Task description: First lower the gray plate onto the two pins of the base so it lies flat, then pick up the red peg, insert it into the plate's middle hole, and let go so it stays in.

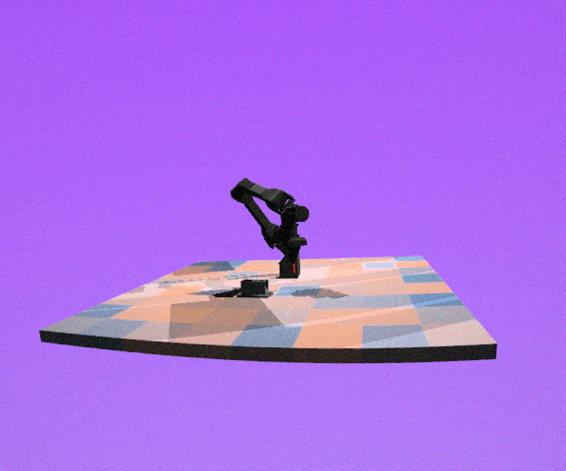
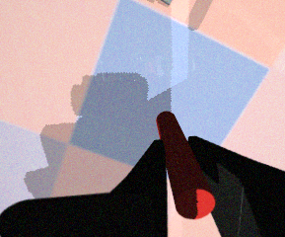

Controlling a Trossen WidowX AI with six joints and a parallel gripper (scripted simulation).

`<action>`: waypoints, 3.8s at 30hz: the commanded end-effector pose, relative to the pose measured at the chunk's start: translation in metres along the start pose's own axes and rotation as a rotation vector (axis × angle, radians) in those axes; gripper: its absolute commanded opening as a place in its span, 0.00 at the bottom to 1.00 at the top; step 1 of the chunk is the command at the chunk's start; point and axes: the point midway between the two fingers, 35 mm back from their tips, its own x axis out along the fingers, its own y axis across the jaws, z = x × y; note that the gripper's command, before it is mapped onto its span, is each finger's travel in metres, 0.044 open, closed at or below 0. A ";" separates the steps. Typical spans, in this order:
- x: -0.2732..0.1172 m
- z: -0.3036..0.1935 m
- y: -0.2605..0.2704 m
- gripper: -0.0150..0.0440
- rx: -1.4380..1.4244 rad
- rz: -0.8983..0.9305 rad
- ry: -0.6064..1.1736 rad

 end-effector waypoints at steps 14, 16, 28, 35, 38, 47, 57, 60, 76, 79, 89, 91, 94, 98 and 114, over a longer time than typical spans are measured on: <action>-0.006 0.054 0.002 0.25 0.012 0.016 -0.009; -0.006 0.060 0.001 0.25 0.013 0.016 -0.010; -0.006 0.096 -0.006 0.25 0.019 0.013 -0.022; -0.006 0.118 -0.011 0.25 0.023 0.008 -0.031; -0.006 0.127 -0.014 0.25 0.025 0.006 -0.035; -0.006 0.148 -0.023 0.25 0.029 -0.001 -0.046; -0.006 0.148 -0.022 0.25 0.029 -0.001 -0.046; -0.006 0.148 -0.022 0.25 0.029 -0.001 -0.046; -0.006 0.148 -0.022 0.25 0.029 -0.001 -0.046; -0.006 0.148 -0.023 0.25 0.029 -0.001 -0.046; -0.007 0.148 -0.023 0.25 0.029 -0.001 -0.046; -0.007 0.148 -0.023 0.25 0.029 -0.001 -0.046; -0.007 0.145 -0.023 0.25 0.029 -0.001 -0.046; -0.007 0.145 -0.023 0.25 0.029 -0.001 -0.046; -0.006 0.146 -0.022 0.25 0.028 -0.001 -0.043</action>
